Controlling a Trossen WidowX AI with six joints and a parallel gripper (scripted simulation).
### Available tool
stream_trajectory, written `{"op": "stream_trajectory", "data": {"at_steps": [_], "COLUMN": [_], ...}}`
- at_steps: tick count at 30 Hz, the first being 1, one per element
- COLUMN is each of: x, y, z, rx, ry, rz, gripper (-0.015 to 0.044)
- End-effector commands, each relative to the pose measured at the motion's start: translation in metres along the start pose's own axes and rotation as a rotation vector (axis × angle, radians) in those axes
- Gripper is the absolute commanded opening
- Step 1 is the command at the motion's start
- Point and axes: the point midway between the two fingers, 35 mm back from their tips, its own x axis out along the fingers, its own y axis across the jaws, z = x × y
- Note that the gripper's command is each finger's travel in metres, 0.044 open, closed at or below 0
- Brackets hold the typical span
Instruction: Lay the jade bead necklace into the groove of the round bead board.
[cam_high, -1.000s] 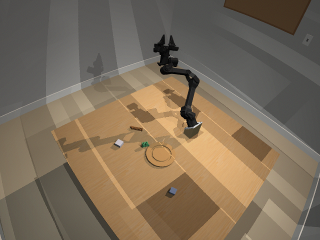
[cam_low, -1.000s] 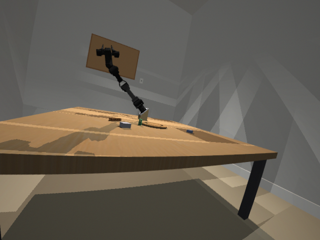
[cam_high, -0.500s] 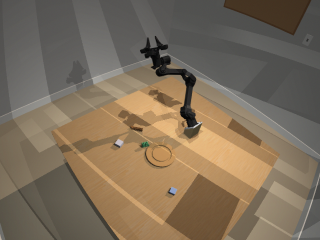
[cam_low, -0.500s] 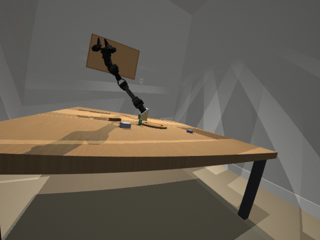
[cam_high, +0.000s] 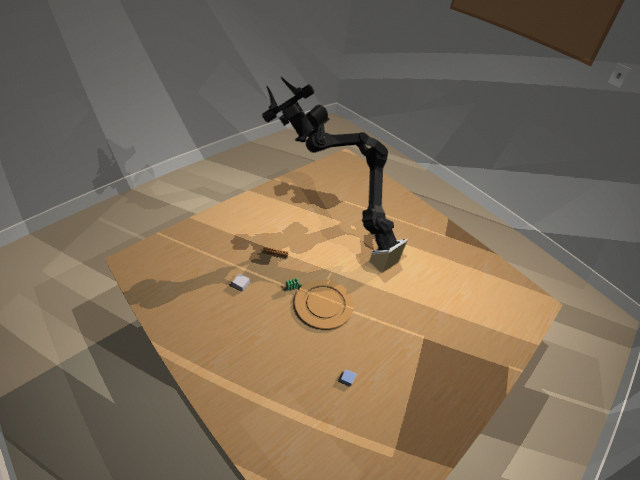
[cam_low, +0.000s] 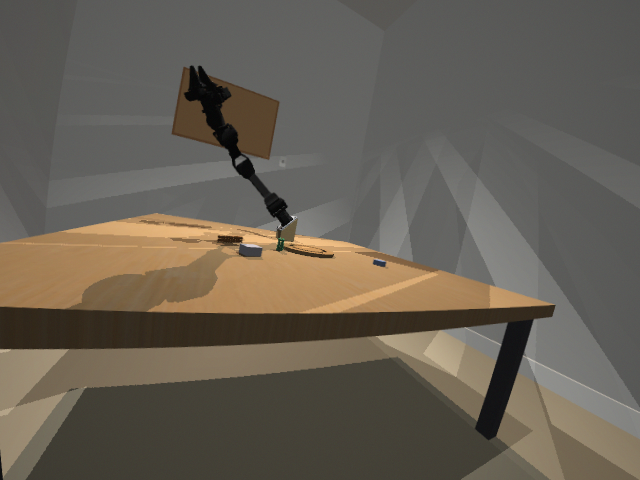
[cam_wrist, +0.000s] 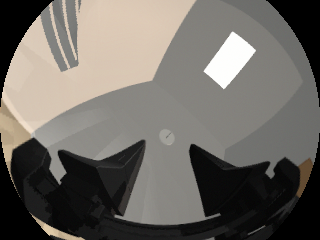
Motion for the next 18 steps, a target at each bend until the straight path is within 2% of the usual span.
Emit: {"op": "stream_trajectory", "data": {"at_steps": [1, 18], "x": [0.002, -0.018], "y": [0.031, 0.136], "z": [0.015, 0.084], "rx": [0.137, 0.513], "ry": [-0.017, -0.047], "rz": [0.109, 0.502], "gripper": [0.0250, 0.0250]}}
